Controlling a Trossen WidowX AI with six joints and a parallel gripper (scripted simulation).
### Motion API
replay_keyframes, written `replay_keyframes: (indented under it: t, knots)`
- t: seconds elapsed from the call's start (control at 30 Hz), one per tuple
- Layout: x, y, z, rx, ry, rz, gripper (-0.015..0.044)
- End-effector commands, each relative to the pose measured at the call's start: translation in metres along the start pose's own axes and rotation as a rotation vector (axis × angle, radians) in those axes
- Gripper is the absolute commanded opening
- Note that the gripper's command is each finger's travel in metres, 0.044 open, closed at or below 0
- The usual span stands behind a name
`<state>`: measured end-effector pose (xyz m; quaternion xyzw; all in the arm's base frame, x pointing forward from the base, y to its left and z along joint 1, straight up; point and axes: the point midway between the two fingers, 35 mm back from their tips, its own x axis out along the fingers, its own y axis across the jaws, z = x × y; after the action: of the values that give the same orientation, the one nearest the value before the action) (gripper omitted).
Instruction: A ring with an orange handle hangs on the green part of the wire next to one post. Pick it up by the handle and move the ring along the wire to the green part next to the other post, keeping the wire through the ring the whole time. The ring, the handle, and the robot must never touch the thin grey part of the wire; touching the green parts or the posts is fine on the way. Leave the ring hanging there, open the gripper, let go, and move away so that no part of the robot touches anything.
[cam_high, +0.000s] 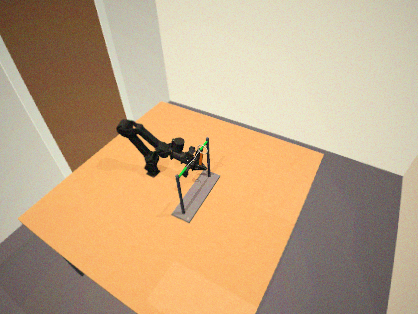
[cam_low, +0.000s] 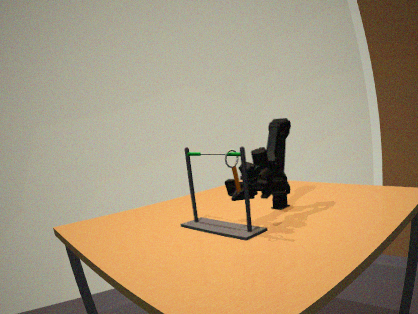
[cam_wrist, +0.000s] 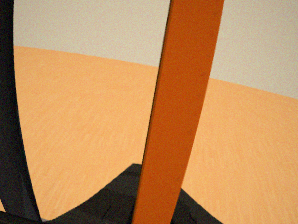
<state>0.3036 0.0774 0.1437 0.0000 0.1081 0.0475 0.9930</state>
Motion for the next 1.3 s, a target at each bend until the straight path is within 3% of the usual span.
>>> replay_keyframes:
  t: [0.0,0.9,1.27]
  knots:
    - [0.001,-0.0005,-0.0045,0.003,0.006,-0.004,-0.015]
    - [0.001,-0.0005,-0.0045,0.003,0.006,-0.004,-0.015]
    - [0.0005,-0.0001,-0.0039,-0.002,0.006,-0.001,0.0139]
